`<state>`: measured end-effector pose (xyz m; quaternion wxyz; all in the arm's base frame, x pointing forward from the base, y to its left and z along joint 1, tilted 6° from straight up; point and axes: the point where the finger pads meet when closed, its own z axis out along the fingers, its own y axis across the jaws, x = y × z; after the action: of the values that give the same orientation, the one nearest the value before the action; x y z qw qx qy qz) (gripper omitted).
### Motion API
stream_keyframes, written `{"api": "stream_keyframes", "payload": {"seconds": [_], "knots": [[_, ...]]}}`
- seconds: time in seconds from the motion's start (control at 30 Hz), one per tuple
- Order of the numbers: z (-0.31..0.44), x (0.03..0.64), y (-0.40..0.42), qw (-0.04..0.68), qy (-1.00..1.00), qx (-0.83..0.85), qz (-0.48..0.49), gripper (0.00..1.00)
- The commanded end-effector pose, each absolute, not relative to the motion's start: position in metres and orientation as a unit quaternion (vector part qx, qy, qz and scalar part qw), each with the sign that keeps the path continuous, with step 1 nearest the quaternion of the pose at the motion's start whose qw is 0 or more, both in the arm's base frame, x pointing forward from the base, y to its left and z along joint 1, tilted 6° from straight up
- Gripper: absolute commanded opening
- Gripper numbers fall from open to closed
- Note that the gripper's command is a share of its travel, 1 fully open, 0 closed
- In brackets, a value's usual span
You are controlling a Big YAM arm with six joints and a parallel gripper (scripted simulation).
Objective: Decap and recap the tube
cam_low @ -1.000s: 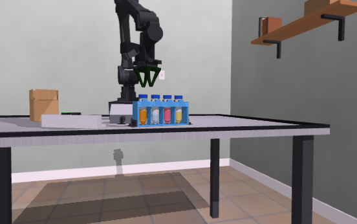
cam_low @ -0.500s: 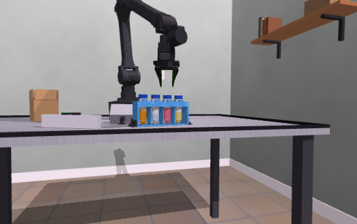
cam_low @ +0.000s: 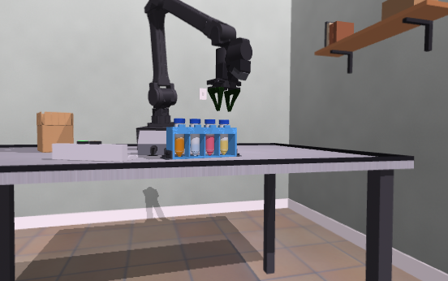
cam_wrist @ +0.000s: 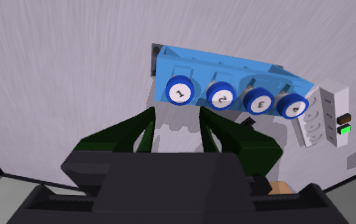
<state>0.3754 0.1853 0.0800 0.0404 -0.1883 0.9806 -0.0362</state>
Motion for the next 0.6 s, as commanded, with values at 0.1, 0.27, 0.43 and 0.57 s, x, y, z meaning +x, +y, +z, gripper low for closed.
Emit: {"api": "stream_keyframes", "payload": {"seconds": [0.1,0.27,0.43,0.57], "knots": [[0.0956,0.3985,0.1906,0.047,0.935,-0.351,-0.037,0.49],[0.0960,0.3991,0.1904,0.047,0.935,-0.351,-0.037,0.49],[0.0975,0.4012,0.1900,0.047,0.935,-0.351,-0.037,0.49],[0.0975,0.4012,0.1899,0.047,0.935,-0.351,-0.037,0.49]]}}
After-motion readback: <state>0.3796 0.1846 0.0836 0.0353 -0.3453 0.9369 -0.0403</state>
